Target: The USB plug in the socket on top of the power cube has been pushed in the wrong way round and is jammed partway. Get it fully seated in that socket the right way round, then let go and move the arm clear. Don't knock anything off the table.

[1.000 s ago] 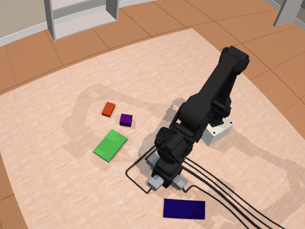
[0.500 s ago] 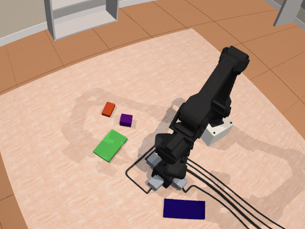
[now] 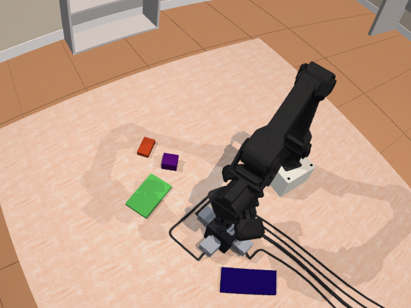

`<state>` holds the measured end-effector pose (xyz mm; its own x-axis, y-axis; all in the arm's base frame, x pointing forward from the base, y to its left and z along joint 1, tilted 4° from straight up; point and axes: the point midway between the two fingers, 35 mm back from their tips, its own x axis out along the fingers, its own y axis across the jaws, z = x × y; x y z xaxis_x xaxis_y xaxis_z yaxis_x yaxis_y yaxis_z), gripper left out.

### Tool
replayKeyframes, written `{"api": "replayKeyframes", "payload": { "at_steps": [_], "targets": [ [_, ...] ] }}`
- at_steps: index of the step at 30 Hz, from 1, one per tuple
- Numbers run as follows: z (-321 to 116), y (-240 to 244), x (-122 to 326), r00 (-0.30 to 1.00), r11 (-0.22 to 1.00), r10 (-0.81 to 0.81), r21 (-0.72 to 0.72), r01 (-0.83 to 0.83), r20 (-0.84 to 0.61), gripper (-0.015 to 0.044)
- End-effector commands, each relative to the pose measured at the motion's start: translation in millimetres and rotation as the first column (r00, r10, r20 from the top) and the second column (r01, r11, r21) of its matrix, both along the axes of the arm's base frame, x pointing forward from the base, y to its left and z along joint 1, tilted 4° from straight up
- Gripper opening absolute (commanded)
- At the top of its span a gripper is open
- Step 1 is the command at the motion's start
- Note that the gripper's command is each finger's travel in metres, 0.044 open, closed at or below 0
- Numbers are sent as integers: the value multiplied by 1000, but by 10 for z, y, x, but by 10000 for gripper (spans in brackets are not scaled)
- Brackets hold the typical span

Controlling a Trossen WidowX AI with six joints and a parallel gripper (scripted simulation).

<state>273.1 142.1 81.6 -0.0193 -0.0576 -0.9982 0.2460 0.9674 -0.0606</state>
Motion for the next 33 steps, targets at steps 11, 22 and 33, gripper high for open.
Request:
{"api": "replayKeyframes", "payload": {
  "at_steps": [11, 22, 33],
  "targets": [
    [0, 0, 1, 929, 930, 368, 11, -368, -19, 0],
    [0, 0, 1, 786, 787, 617, 24, -616, -31, 0],
    [0, 0, 1, 579, 580, 815, 40, -814, -38, 0]
  ]
}}
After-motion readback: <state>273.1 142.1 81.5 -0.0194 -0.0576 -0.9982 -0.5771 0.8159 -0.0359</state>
